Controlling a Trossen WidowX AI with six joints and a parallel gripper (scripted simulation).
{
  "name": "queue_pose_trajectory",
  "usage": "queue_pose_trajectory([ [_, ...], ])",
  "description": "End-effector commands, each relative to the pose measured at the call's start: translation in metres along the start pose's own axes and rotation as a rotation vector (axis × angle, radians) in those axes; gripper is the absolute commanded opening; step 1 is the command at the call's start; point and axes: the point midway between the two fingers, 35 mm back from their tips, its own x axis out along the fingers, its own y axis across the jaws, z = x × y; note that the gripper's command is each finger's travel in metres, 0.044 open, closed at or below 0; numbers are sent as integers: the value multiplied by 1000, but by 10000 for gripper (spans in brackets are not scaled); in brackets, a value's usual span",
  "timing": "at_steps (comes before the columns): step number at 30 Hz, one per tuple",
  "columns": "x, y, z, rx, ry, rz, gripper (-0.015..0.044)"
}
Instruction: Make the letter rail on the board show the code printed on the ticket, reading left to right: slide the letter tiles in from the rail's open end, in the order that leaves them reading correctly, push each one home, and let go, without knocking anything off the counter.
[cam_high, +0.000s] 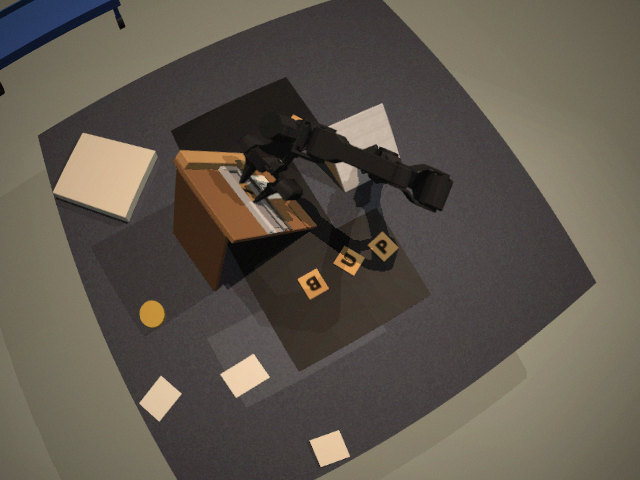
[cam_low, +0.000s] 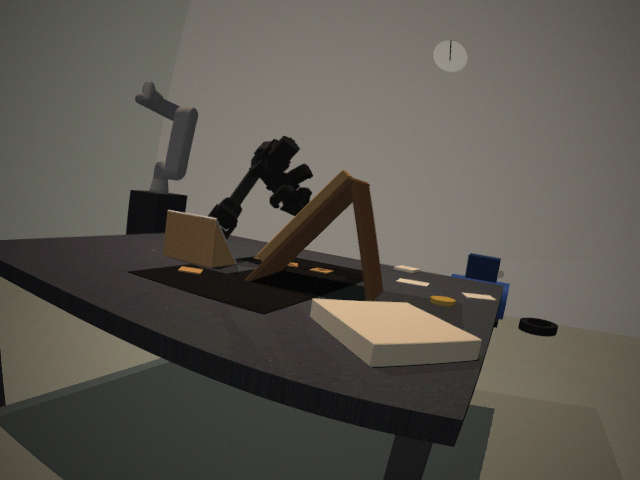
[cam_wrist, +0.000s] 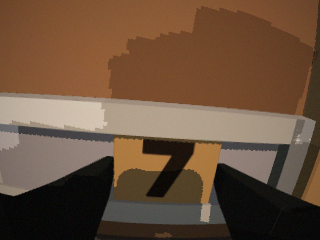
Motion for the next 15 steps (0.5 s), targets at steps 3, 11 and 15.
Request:
queue_pose_trajectory([
  [3, 0, -3, 2, -7, -2, 4, 0],
  [11, 0, -7, 2, -7, -2, 4, 0],
  [15, 0, -10, 2, -8, -2, 4, 0],
])
